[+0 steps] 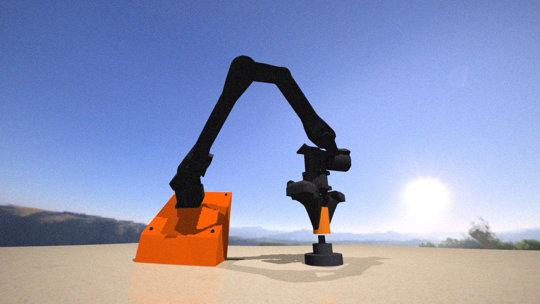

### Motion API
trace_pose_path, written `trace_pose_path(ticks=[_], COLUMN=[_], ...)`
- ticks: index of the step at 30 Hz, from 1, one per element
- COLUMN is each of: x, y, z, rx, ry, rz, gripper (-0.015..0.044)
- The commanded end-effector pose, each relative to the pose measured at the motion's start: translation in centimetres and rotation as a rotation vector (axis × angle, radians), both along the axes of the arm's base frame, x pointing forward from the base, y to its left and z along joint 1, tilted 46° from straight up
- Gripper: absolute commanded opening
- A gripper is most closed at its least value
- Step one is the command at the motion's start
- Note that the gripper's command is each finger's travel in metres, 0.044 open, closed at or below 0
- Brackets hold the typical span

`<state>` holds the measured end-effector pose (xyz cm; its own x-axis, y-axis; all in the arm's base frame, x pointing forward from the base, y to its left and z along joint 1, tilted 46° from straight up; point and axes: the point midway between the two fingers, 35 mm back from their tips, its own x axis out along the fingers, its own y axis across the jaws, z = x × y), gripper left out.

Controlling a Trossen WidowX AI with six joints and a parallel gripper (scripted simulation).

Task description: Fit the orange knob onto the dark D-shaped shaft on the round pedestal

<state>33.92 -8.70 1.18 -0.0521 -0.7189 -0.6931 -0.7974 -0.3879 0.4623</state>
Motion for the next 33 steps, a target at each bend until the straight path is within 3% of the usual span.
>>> trace_pose_path(ticks=[1,33], x=[-0.13,-0.20], y=[0.10,0.01], z=[0.20,-0.09], rx=[0.000,0.000], ry=[0.021,0.021], rz=[0.029,0.029], gripper=[0.0000,0.0000])
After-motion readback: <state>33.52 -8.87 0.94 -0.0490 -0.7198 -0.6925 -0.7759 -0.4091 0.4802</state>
